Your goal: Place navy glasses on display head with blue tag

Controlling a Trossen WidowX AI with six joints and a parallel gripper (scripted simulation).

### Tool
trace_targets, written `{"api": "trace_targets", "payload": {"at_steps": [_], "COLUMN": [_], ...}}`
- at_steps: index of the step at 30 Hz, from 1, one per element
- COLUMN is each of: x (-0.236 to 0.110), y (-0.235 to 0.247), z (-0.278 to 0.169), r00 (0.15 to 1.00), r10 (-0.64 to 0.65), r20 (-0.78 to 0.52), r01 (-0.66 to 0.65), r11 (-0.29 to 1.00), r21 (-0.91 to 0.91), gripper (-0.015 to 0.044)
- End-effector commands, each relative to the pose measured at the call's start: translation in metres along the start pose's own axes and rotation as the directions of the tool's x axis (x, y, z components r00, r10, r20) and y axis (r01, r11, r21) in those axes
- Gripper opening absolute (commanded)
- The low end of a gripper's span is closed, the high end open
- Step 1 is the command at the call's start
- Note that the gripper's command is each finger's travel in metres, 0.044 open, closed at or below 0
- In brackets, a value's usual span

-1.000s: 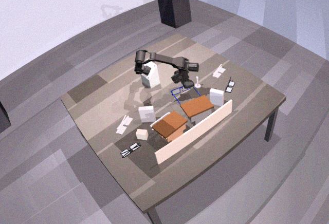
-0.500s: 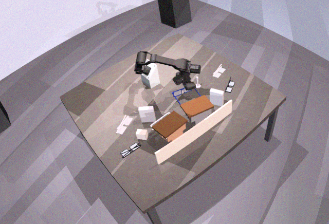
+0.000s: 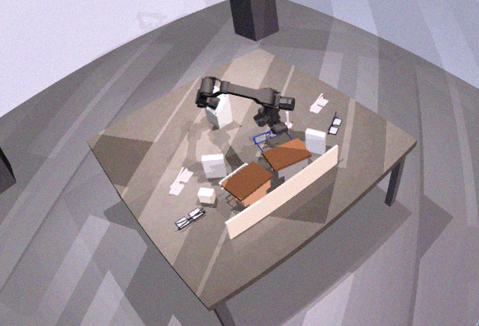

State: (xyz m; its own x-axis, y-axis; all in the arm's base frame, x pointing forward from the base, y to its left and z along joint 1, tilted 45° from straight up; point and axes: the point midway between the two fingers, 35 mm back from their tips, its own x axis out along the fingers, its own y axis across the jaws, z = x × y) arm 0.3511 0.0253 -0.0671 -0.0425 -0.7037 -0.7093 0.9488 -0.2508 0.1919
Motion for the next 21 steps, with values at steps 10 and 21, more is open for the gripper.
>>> {"api": "trace_targets", "payload": {"at_steps": [10,21], "x": [0.001,0.001], "y": [0.021,0.037], "z": [-0.001,-0.001], "r00": [1.0,1.0], "r10": [0.002,0.003], "r20": [0.004,0.004], "r01": [-0.002,-0.003], "r11": [1.0,1.0], "r21": [-0.005,-0.005], "gripper": [0.0,0.0]}}
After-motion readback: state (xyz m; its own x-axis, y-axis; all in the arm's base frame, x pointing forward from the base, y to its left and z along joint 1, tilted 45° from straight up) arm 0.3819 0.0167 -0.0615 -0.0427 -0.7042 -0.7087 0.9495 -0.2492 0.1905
